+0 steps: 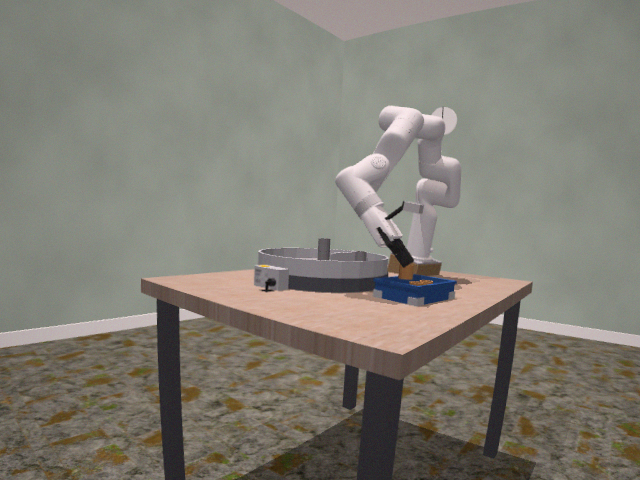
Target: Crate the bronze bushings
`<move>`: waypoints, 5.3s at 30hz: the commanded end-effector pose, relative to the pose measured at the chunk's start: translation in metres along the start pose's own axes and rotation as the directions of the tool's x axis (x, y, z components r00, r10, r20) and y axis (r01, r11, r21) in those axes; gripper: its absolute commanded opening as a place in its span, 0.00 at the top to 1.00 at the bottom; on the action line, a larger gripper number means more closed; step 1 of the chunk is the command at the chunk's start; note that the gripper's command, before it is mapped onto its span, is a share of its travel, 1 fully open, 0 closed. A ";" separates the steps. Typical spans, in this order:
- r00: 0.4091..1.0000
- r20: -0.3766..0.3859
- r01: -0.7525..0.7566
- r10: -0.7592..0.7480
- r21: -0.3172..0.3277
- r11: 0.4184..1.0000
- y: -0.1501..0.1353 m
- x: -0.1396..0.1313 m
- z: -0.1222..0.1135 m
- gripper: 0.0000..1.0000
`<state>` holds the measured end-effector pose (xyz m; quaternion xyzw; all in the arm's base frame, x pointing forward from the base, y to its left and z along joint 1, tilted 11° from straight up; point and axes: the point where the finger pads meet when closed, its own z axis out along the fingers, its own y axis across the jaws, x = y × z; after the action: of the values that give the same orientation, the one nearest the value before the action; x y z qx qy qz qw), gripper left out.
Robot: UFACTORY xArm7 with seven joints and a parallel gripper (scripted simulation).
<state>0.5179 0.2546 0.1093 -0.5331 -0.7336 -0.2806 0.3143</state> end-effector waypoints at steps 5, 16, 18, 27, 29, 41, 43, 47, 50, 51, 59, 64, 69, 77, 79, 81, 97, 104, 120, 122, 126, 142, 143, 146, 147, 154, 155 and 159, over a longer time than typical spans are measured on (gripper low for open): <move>1.000 0.001 0.002 -0.002 -0.003 1.000 0.001 0.001 -0.001 1.00; 1.000 0.001 0.002 -0.002 -0.003 1.000 0.001 -0.001 0.001 1.00; 1.000 0.001 0.002 -0.002 -0.003 1.000 0.001 -0.002 0.002 1.00; 1.000 0.001 0.002 -0.002 -0.003 1.000 0.001 -0.011 0.013 1.00; 1.000 0.001 0.002 -0.002 -0.003 1.000 0.002 -0.013 0.014 1.00; 1.000 0.001 0.002 -0.002 -0.003 1.000 0.002 -0.024 0.028 1.00; 1.000 0.001 0.002 -0.002 -0.003 1.000 0.002 -0.025 0.029 1.00; 1.000 0.001 0.002 -0.002 -0.003 1.000 0.002 -0.026 0.030 1.00; 1.000 0.001 0.002 -0.002 -0.003 1.000 0.002 -0.026 0.031 1.00; 1.000 0.001 0.002 -0.002 -0.003 1.000 0.002 -0.026 0.031 1.00; 1.000 0.001 0.002 -0.002 -0.003 1.000 0.002 -0.026 0.031 1.00; 1.000 0.001 0.002 -0.002 -0.003 1.000 0.002 -0.026 0.031 1.00; 1.000 0.001 0.002 -0.002 -0.003 1.000 0.002 -0.026 0.031 1.00; 1.000 0.001 0.002 -0.002 -0.003 1.000 0.002 -0.028 0.032 1.00; 1.000 0.001 0.002 -0.002 -0.003 1.000 0.002 -0.028 0.033 1.00; 1.000 0.001 0.002 -0.002 -0.003 1.000 0.002 -0.028 0.033 1.00; 1.000 0.001 0.002 -0.002 -0.003 1.000 0.002 -0.030 0.035 1.00; 1.000 0.001 0.002 -0.002 -0.003 1.000 0.002 -0.030 0.035 1.00; 1.000 0.001 0.002 -0.002 -0.003 1.000 0.002 -0.030 0.035 0.89; 1.000 0.001 0.002 -0.002 -0.003 1.000 0.002 -0.030 0.035 0.89; 1.000 0.001 0.002 -0.002 -0.003 1.000 0.002 -0.030 0.035 0.89; 1.000 0.001 0.002 -0.002 -0.003 1.000 0.002 -0.030 0.035 0.89; 1.000 0.001 0.002 -0.002 -0.003 1.000 0.002 -0.030 0.035 0.89; 1.000 0.001 0.002 -0.002 -0.003 1.000 0.002 -0.030 0.035 0.89; 1.000 0.001 0.002 -0.002 -0.003 1.000 0.002 -0.030 0.035 0.89; 1.000 0.001 0.002 -0.002 -0.003 1.000 0.002 -0.025 0.030 0.89; 1.000 0.001 0.002 -0.002 -0.003 1.000 0.002 -0.024 0.028 0.89; 1.000 0.001 0.002 -0.002 -0.003 1.000 0.002 -0.017 0.020 0.89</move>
<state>0.5190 0.2613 0.0736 -0.5332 -0.7335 -0.2803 0.3148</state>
